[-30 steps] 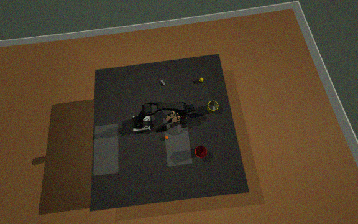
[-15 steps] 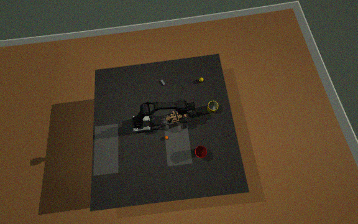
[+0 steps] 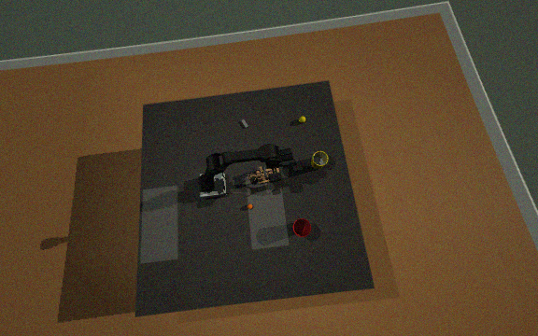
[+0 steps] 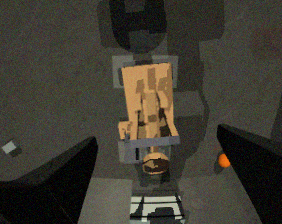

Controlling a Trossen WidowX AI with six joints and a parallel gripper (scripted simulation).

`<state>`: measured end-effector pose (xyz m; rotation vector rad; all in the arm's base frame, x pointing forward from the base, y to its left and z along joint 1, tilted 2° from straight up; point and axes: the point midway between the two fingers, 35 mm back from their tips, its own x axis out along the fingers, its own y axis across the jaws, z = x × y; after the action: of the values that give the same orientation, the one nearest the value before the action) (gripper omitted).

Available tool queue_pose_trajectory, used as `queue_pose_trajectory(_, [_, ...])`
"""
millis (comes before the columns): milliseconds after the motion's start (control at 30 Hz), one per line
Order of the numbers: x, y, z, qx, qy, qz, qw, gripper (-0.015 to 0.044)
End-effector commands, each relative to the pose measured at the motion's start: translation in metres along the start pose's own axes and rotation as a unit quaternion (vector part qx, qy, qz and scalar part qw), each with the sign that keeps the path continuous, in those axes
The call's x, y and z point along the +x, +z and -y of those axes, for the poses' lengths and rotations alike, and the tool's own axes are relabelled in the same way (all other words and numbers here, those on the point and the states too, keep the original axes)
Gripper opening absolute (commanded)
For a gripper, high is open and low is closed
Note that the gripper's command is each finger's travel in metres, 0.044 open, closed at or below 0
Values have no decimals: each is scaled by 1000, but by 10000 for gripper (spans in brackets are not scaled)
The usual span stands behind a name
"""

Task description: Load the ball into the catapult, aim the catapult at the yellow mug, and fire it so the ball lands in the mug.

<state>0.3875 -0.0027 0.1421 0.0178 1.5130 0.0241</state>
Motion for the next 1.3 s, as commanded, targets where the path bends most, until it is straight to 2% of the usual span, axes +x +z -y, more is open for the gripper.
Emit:
queue_pose_trajectory(0, [10,-5,9,2,0,-8,1000,387])
queue_pose_trajectory(100, [23,-23,46,10,-2,-9,1000,309])
queue_pose_trajectory(133, [28,-31,59,13,-2,-9,1000,300])
queue_pose_trajectory(367, [64,-102,128,33,-5,-10,999,300])
queue_pose_trajectory(600, [98,-182,159,51,-7,-11,999,300])
queue_pose_trajectory(1267, [128,-181,167,51,-7,-11,999,300])
